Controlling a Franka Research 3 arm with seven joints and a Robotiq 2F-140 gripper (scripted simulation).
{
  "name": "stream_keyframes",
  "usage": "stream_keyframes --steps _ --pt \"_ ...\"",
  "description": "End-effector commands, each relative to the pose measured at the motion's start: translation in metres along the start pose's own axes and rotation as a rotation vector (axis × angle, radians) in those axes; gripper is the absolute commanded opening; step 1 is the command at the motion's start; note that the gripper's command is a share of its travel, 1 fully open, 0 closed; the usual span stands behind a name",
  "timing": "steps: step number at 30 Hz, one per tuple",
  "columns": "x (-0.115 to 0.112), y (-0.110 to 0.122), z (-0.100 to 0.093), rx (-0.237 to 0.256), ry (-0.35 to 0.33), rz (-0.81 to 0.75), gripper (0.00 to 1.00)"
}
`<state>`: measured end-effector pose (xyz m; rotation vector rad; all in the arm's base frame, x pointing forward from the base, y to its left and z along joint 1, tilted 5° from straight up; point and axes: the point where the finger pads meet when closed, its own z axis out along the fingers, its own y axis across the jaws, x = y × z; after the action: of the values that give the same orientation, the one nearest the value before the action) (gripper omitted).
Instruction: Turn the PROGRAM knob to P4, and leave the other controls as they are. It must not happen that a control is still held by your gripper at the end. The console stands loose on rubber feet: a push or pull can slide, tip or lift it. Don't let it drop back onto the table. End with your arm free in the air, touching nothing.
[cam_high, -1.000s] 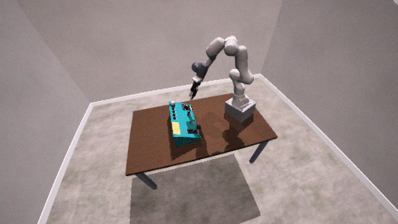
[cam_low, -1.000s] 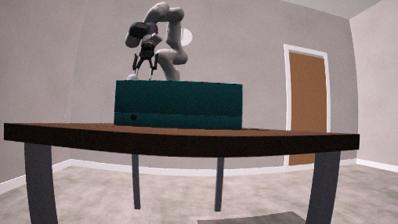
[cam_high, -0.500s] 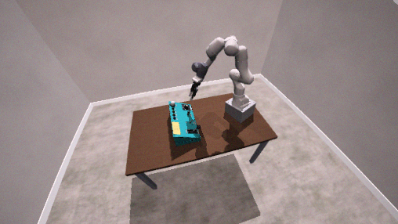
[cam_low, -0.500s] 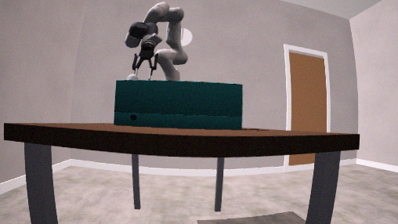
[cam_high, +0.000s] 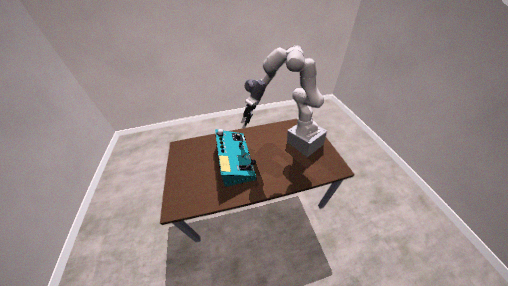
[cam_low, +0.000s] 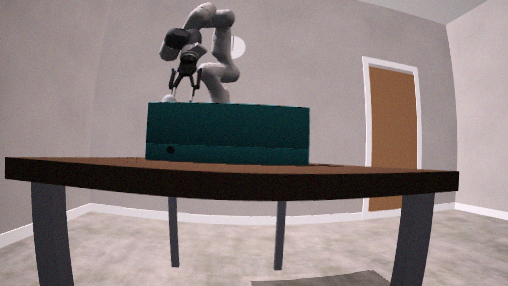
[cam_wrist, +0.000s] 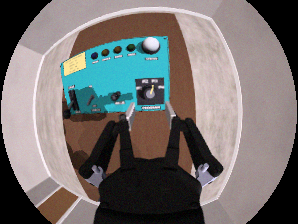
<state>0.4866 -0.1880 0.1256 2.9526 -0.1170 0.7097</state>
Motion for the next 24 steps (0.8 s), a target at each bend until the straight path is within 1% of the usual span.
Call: stream_keyframes --steps 1,7,14,16,24 --pt "-0.001 0.001 0.0 -0.001 0.0 -0.007 0.44" --pt "-0.001 0.001 0.003 -0.001 0.0 -0.007 0.44" --pt "-0.001 0.001 0.015 -0.001 0.0 -0.007 0.44" --pt "-0.001 0.001 0.015 -0.001 0.0 -0.007 0.44" --pt "-0.001 0.001 0.042 -0.001 0.0 -0.007 0.44"
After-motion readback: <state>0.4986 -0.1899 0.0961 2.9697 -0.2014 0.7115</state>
